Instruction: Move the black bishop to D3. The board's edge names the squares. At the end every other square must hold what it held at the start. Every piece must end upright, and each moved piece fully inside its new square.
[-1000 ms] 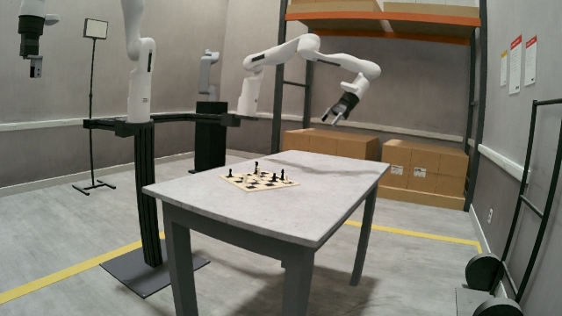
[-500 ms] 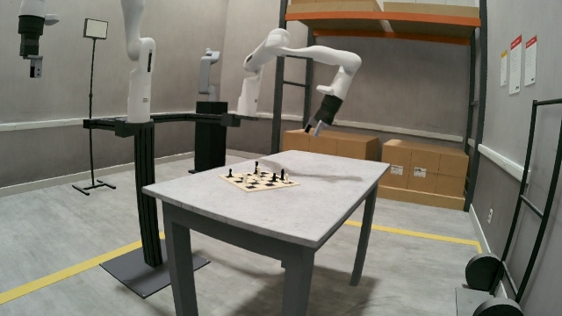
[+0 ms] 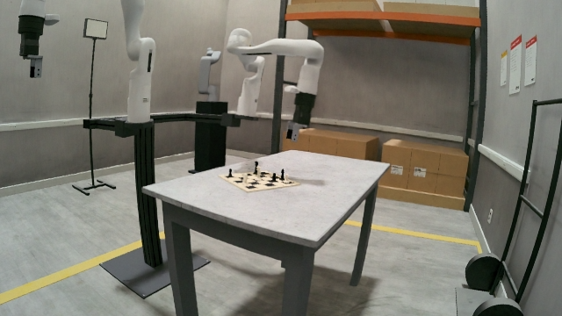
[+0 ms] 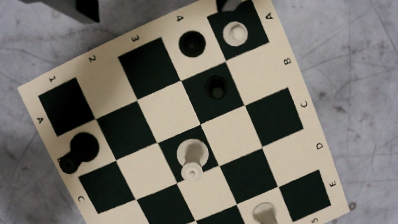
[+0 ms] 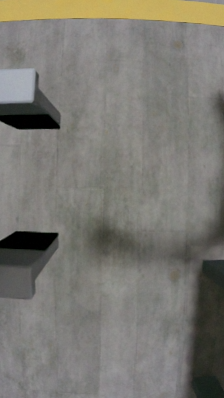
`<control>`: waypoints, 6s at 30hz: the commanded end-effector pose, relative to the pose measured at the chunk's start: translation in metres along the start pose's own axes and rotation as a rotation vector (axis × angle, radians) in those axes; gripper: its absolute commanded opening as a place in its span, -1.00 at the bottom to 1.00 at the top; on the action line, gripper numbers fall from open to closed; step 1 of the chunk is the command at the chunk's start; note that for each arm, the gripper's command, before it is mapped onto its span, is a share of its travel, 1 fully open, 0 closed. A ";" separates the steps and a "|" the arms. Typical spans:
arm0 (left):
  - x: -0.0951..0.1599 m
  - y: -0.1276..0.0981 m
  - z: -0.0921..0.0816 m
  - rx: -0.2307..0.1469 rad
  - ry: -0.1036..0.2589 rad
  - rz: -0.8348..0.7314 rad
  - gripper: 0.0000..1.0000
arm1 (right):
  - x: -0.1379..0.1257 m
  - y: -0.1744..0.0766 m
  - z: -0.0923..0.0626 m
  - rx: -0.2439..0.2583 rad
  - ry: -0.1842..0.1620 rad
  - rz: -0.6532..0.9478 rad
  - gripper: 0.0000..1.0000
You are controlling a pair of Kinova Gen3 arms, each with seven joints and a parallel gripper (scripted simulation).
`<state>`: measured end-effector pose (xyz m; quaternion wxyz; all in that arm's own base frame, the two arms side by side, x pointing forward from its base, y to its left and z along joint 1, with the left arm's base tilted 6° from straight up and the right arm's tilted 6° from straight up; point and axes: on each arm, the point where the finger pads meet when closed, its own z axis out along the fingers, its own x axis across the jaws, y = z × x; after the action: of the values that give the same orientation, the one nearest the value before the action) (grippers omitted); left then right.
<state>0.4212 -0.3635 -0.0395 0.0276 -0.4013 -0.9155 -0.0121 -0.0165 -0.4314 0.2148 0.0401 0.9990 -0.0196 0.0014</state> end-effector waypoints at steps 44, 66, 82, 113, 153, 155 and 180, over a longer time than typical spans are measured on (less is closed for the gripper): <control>-0.013 -0.032 0.007 -0.100 -0.054 -0.099 1.00 | 0.000 0.001 -0.001 -0.002 0.000 0.000 1.00; -0.017 -0.034 0.025 -0.078 -0.083 -0.750 1.00 | 0.000 0.001 -0.001 -0.002 0.000 0.000 1.00; -0.016 -0.029 0.037 -0.060 -0.102 -1.215 1.00 | 0.000 0.001 -0.001 -0.002 0.000 0.000 1.00; -0.012 -0.025 0.043 -0.049 -0.114 -1.479 0.45 | 0.000 0.001 -0.001 -0.002 0.000 0.000 1.00; -0.014 -0.023 0.069 -0.049 -0.114 -1.479 0.45 | 0.000 0.001 -0.001 -0.002 0.000 0.000 1.00; -0.014 -0.023 0.069 -0.049 -0.114 -1.479 0.45 | 0.000 0.001 -0.001 -0.002 0.000 0.000 1.00; -0.016 -0.020 0.094 -0.049 -0.114 -1.479 0.45 | 0.000 0.001 -0.001 -0.002 0.000 0.000 1.00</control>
<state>0.4126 -0.3840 -0.1351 -0.0439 0.3198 -0.9460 -0.0282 -0.0165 -0.4314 0.2148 0.0401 0.9990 -0.0196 0.0014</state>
